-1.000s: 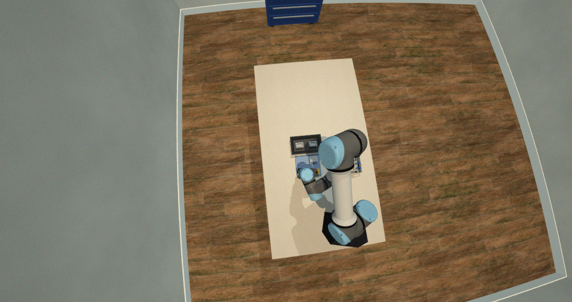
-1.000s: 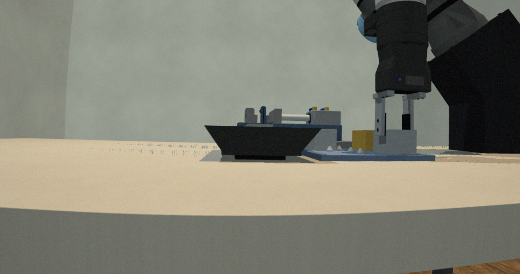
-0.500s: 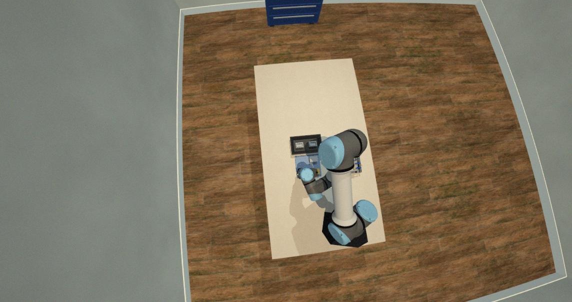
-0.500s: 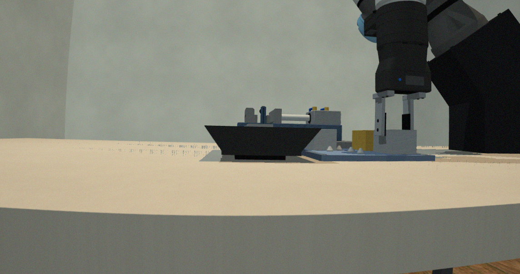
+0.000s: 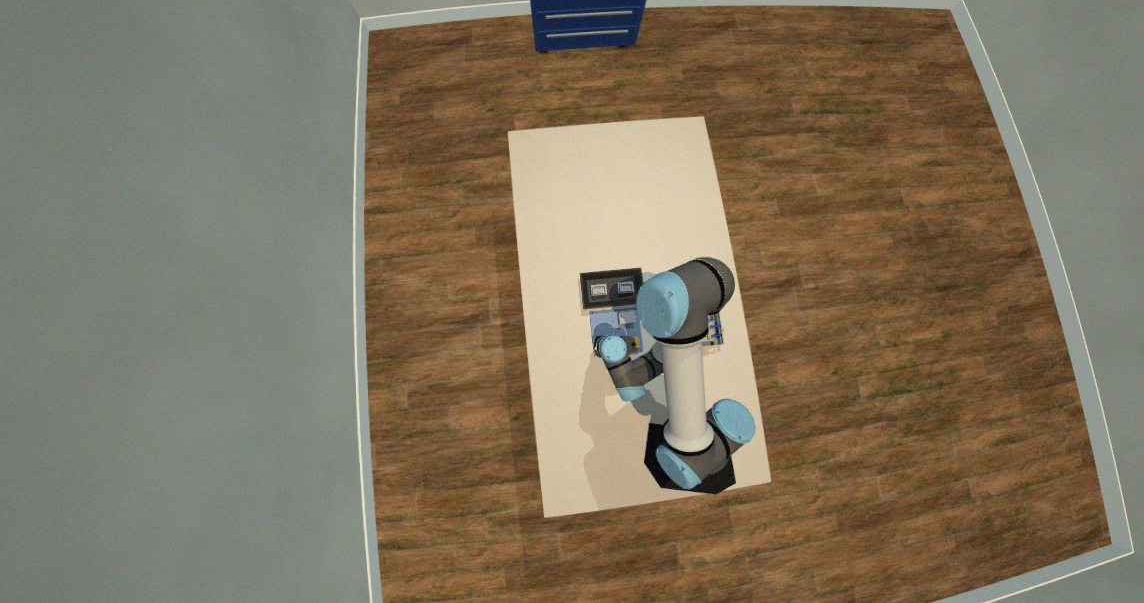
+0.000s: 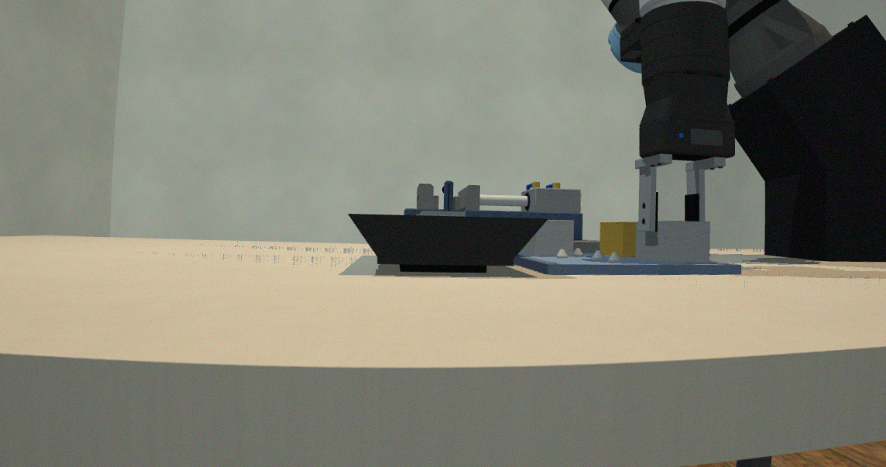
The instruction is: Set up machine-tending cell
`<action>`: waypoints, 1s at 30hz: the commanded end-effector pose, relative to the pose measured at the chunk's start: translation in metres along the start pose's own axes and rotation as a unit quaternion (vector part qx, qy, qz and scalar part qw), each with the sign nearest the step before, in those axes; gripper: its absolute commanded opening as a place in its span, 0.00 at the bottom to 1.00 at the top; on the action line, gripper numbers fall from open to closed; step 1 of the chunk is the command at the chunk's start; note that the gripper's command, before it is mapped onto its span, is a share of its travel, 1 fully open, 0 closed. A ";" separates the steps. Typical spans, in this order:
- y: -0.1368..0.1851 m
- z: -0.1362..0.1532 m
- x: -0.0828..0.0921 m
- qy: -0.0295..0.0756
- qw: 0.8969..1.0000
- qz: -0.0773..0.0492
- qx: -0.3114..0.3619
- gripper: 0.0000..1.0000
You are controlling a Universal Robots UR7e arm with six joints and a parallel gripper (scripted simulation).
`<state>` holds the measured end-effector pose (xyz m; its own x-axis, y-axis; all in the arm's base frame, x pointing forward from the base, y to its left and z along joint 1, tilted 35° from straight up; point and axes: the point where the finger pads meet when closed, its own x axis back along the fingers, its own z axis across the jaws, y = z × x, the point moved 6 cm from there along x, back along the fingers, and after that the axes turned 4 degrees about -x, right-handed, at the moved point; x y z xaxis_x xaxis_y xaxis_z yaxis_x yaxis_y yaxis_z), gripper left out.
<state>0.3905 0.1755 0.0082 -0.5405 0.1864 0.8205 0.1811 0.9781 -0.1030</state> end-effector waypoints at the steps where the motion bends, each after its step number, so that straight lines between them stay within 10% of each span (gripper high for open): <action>1: 0.001 -0.002 0.001 -0.001 1.000 -0.001 0.000 0.00; 30: 0.000 0.001 0.073 0.000 1.000 -0.001 0.001 0.00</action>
<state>0.3622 0.1863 0.0536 -0.5498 0.1804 0.8156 0.1765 0.9794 -0.0977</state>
